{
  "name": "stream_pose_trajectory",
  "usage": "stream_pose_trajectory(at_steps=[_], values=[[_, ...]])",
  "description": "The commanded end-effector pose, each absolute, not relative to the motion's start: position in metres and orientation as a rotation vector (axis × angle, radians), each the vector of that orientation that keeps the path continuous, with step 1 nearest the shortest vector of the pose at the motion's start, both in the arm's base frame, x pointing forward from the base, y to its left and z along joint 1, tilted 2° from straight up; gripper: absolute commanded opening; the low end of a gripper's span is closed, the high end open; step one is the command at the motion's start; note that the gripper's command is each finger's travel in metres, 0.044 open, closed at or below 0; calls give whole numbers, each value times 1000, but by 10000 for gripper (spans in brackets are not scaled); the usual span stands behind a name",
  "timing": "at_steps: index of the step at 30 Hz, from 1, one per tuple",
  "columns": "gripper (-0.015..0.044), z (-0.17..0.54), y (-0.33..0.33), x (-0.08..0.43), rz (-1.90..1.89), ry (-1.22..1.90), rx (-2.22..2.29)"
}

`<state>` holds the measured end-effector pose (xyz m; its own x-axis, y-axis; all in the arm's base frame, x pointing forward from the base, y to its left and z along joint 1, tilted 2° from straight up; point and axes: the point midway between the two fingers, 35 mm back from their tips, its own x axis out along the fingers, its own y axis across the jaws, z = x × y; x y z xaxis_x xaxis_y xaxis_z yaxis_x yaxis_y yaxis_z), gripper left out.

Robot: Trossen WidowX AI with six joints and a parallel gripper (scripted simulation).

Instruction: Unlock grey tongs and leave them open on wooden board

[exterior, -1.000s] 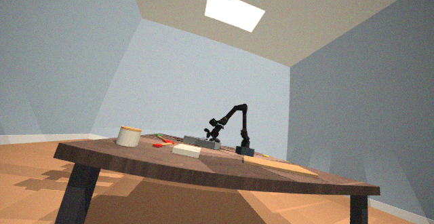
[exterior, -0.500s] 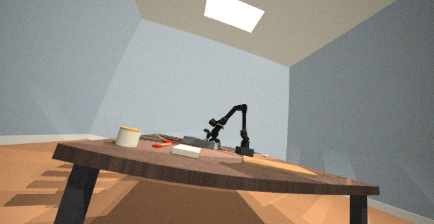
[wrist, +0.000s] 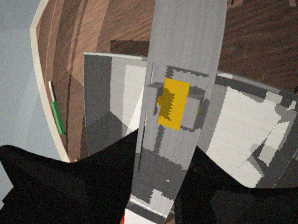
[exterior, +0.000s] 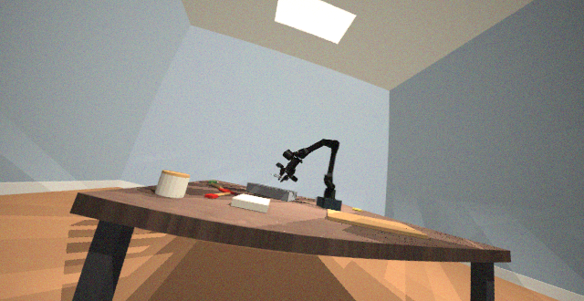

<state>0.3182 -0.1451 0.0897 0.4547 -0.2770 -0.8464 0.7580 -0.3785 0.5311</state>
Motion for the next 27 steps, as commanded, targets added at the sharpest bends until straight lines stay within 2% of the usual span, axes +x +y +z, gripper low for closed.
stream_pose_trajectory(at_steps=[1,27], values=[[-150,91,-145,318,-1174,426,1604],[-150,87,-153,318,-1434,727,1563]])
